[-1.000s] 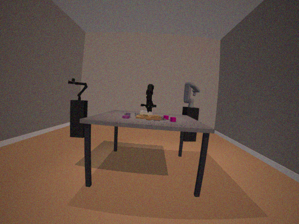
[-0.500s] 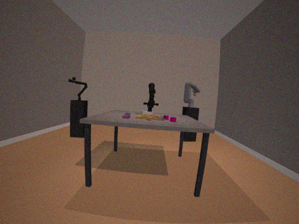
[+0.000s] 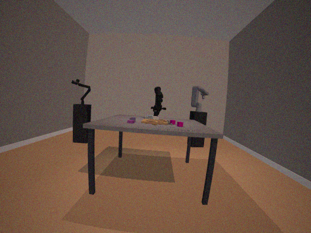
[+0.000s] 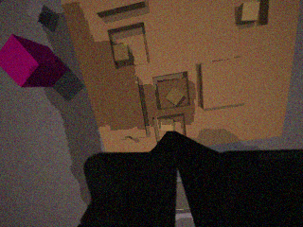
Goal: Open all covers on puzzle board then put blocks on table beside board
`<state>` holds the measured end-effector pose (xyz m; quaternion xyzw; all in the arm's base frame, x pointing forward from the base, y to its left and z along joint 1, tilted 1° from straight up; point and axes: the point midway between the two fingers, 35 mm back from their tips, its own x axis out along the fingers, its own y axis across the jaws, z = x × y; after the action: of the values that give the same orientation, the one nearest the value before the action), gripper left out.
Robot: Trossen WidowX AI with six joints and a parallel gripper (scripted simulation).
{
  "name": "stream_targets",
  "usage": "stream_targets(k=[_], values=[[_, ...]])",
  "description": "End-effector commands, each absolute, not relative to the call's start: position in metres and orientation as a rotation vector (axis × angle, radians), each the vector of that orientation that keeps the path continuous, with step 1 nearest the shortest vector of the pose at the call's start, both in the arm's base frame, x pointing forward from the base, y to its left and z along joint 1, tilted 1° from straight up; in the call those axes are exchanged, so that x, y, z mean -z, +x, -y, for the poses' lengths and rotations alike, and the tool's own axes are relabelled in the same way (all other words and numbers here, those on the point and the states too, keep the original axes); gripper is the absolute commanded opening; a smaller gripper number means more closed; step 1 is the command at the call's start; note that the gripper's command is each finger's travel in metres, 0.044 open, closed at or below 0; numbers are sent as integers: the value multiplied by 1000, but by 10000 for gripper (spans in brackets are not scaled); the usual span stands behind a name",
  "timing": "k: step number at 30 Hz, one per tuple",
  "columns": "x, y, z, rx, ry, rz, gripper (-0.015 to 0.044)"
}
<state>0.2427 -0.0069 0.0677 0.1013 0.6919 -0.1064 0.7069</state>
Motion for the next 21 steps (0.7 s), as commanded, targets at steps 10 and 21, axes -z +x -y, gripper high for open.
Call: stream_targets(k=[10,21], values=[[-43,228,2,244,237,-1545,0],[-12,228,5,244,237,-1545,0]])
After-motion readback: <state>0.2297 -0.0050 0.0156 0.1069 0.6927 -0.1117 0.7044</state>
